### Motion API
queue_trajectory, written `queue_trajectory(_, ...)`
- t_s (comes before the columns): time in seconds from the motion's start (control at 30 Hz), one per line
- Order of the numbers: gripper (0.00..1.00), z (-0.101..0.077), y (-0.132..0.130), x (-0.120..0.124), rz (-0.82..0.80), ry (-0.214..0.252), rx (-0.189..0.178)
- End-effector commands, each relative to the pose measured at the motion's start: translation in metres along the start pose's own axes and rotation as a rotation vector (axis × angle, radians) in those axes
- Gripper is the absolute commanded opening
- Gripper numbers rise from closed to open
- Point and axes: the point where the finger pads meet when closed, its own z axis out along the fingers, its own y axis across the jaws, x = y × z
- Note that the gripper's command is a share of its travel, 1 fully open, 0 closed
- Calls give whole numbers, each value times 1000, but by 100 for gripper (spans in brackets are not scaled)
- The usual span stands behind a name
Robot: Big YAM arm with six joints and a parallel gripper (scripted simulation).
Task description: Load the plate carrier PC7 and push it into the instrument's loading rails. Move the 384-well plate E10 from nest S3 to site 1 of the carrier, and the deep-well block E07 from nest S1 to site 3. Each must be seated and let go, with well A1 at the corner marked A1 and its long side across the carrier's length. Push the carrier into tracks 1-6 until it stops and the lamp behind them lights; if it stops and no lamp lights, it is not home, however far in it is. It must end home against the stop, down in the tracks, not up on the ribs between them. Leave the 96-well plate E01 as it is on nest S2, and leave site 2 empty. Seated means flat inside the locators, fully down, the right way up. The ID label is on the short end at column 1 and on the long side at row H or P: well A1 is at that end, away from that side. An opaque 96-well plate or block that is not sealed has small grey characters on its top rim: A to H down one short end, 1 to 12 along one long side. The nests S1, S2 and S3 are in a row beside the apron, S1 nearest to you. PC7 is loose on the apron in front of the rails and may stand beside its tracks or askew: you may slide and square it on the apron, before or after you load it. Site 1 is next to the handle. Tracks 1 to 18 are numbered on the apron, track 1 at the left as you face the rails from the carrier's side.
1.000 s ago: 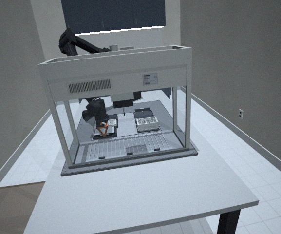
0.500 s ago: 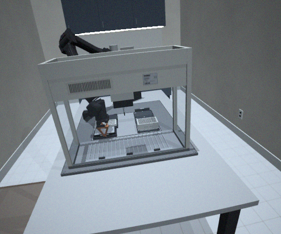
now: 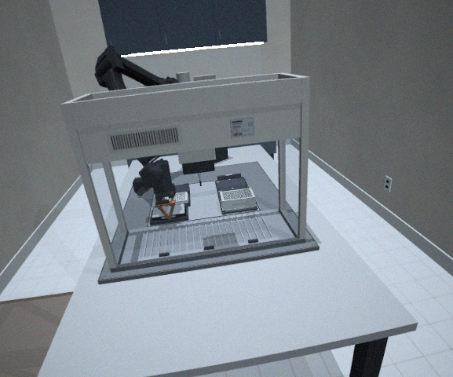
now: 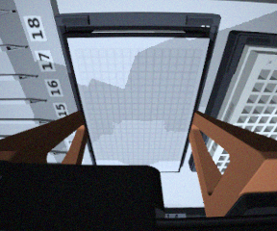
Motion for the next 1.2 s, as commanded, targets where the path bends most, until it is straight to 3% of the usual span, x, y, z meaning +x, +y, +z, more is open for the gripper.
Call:
queue_trajectory(0.0, 0, -10, 13, -5, 8, -5, -25)
queue_trajectory(0.77, 0, -10, 13, -5, 8, -5, -25)
queue_trajectory(0.87, 0, -12, 6, -7, 10, -3, -10)
queue_trajectory(0.93, 0, -31, 13, 1, 3, 3, -32)
queue_trajectory(1.17, 0, -50, 12, 1, 3, 2, -31)
